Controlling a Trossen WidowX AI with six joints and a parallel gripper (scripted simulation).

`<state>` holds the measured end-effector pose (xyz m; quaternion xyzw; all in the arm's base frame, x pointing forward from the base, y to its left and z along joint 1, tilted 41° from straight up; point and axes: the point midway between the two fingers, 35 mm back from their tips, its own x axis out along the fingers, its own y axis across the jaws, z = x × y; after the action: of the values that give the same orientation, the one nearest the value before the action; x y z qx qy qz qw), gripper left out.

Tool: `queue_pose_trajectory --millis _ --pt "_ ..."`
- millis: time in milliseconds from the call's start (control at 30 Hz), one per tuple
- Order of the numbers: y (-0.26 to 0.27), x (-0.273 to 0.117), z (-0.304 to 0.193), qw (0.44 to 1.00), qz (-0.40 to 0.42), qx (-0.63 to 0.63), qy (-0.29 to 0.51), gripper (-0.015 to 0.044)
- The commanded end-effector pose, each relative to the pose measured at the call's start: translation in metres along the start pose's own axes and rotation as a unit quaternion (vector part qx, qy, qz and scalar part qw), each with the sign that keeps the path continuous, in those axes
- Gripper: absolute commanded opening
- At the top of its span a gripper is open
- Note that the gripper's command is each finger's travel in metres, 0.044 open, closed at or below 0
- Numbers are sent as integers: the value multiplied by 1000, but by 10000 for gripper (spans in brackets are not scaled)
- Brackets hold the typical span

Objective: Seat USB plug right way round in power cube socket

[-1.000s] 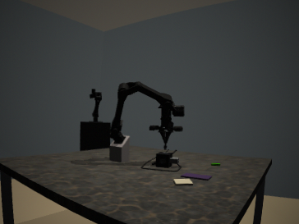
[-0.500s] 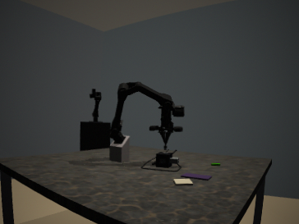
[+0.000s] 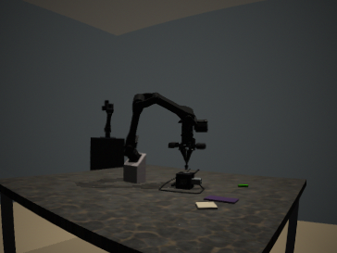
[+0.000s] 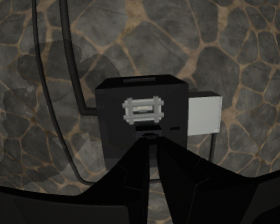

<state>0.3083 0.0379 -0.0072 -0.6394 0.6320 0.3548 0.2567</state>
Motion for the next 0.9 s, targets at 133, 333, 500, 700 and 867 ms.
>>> queue_pose_trajectory --millis 133,333,500,700,867 --pt "0 1 1 1000 1 -3 -4 0" --pt "0 2 1 1000 1 -4 -6 0" --pt "0 3 2 1000 1 -4 -8 0" --pt "0 3 2 1000 1 -5 -9 0" --pt "0 4 2 1000 1 -6 -11 0"
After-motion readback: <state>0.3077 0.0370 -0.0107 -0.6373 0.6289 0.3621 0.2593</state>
